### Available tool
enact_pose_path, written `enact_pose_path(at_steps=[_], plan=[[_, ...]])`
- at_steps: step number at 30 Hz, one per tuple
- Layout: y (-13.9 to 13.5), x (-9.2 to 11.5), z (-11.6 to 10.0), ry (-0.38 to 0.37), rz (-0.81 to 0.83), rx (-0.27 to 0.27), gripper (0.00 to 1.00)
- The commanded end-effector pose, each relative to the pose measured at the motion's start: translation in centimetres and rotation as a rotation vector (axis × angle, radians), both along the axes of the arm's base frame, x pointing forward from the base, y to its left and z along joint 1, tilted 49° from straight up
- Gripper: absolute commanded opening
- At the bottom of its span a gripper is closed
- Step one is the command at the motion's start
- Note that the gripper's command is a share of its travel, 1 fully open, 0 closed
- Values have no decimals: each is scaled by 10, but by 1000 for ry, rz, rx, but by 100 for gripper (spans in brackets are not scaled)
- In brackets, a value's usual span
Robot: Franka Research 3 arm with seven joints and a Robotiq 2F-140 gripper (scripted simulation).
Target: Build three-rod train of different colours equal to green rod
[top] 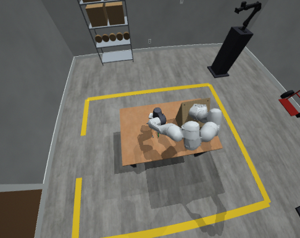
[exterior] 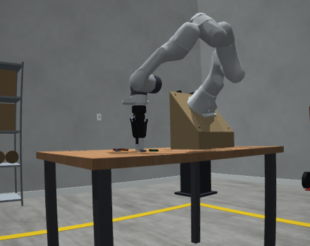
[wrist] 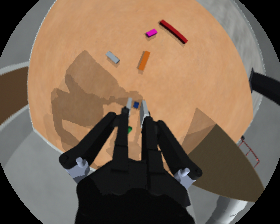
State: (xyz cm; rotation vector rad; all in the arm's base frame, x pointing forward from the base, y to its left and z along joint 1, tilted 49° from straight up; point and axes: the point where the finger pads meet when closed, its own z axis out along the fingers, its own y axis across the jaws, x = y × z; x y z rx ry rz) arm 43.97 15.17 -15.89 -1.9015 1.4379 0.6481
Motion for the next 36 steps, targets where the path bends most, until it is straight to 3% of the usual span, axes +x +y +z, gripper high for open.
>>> enact_pose_path(at_steps=[1,9,20,32,33,36], plan=[[1,0,0,-5,3,-1,15],[-9,0,8,-5,3,-1,15],[-51,0,45,-5,3,-1,15],[-66,0,59,-5,3,-1,15],[-66,0,59,-5,3,-1,100],[-66,0,59,-5,3,-1,100]])
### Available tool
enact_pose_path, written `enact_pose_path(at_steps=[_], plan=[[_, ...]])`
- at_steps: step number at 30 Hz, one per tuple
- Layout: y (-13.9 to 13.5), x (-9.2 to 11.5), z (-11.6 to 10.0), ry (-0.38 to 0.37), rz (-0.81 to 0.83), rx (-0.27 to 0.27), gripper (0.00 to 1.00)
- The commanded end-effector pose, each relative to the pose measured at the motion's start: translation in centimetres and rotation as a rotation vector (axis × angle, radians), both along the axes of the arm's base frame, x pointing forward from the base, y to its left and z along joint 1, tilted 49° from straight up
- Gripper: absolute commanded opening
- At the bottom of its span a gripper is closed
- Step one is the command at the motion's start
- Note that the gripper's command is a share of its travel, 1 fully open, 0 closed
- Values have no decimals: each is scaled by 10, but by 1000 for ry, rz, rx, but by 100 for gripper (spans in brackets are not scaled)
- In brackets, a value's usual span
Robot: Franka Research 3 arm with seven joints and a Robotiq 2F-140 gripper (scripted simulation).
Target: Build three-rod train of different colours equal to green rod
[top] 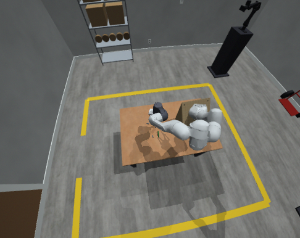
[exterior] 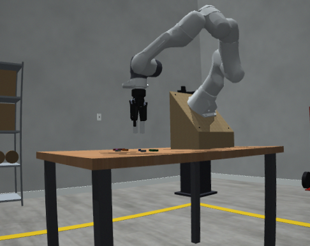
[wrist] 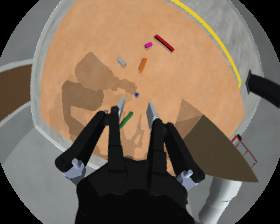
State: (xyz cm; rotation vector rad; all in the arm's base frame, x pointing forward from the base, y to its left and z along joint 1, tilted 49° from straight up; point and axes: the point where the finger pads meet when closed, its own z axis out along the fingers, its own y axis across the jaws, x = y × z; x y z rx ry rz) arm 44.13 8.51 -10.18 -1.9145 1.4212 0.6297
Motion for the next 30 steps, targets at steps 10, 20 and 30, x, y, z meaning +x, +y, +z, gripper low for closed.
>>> enact_pose_path(at_steps=[10,20,30], plan=[[0,-2,2,14,-6,5,100],[-1,3,-1,-19,24,6,100],[-8,32,-19,-239,223,10,100]])
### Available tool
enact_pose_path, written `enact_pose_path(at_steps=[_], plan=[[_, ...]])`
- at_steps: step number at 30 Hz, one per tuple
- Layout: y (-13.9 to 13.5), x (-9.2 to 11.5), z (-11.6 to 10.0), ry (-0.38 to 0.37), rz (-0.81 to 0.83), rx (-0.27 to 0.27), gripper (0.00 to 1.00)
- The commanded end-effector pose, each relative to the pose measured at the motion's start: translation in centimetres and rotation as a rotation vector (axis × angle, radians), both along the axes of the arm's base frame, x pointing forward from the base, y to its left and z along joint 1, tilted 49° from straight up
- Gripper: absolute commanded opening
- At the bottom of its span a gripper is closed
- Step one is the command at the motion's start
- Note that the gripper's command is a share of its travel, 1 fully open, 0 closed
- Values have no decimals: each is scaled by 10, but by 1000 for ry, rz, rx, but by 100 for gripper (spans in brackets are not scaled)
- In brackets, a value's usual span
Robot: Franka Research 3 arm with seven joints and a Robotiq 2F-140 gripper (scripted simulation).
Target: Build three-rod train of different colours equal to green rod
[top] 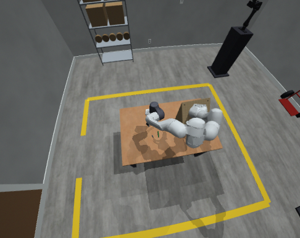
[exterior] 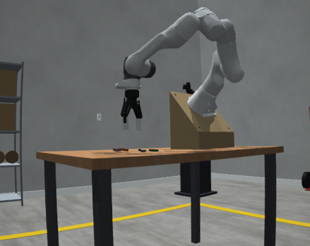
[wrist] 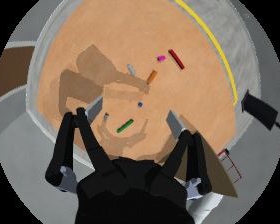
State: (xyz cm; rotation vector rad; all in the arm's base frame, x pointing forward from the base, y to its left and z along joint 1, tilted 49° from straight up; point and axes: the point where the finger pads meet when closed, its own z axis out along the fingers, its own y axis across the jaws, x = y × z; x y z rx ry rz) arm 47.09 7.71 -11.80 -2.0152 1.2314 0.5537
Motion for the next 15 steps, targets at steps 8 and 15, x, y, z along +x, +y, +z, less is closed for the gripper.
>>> enact_pose_path(at_steps=[8,15], plan=[[-4,14,-12,-209,187,10,100],[-8,25,-20,-299,266,9,100]])
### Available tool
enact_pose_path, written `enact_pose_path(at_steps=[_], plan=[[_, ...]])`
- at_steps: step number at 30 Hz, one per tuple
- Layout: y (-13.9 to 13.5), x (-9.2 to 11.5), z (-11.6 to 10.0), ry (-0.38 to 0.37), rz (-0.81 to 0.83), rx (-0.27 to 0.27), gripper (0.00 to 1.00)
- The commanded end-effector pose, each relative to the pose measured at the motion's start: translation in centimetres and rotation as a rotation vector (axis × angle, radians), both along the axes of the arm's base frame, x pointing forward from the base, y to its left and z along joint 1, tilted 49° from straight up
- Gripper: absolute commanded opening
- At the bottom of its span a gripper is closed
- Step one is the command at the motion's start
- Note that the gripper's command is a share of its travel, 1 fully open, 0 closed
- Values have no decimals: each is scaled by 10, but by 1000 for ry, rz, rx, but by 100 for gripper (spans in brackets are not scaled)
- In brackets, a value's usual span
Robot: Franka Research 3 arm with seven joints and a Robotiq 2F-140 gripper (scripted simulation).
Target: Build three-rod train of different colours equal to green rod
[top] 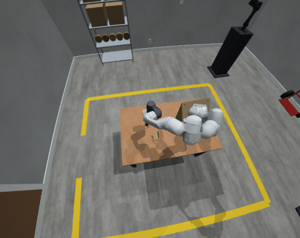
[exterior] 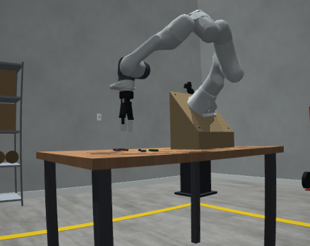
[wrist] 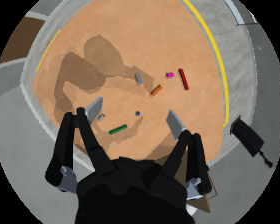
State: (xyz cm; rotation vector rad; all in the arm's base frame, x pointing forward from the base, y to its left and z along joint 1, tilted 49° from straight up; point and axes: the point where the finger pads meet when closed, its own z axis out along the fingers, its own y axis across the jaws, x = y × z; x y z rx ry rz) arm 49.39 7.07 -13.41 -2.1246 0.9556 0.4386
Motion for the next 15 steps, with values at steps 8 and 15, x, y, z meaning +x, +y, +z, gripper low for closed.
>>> enact_pose_path(at_steps=[8,15], plan=[[-6,13,-13,-204,175,2,100],[-11,23,-23,-303,259,-1,100]])
